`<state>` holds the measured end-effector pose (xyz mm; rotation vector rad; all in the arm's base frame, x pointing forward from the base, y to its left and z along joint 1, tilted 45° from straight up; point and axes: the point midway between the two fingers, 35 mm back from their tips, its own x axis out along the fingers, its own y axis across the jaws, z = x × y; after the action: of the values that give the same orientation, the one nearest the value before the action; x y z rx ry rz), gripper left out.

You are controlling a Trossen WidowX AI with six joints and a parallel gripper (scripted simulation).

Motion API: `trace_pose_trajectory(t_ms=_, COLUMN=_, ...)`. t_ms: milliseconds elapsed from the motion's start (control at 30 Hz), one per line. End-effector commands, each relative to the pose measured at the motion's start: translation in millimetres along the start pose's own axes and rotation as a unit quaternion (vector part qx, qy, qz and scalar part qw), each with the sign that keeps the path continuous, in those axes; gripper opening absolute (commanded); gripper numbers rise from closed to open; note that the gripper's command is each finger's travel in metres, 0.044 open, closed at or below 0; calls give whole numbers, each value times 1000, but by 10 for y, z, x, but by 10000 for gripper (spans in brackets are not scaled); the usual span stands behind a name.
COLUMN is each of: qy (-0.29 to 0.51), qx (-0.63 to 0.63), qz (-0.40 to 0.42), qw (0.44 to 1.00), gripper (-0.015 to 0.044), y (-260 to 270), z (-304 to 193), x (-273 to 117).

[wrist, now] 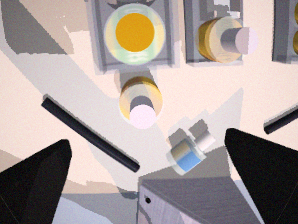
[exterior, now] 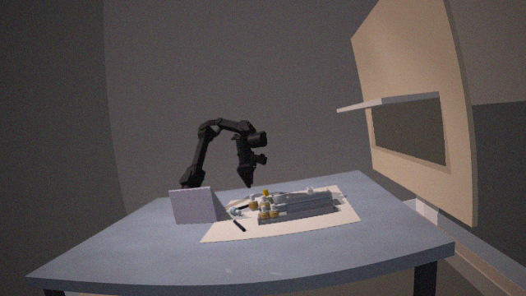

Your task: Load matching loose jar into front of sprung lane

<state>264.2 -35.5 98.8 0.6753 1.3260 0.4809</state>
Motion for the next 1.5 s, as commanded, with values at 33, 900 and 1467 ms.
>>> trace_pose_trajectory(t_ms=33, qy=3, qx=5, qz=5, qw=1000, gripper=440, y=24, z=-16, x=252)
trace_pose_trajectory(t_ms=900, qy=2, qx=5, qz=6, qw=1000, gripper=440, y=32, z=-15, x=678)
trace_pose_trajectory(t_ms=1467, qy=2, qx=4, qz=6, qw=1000, gripper=204, y=36, z=-20, x=781)
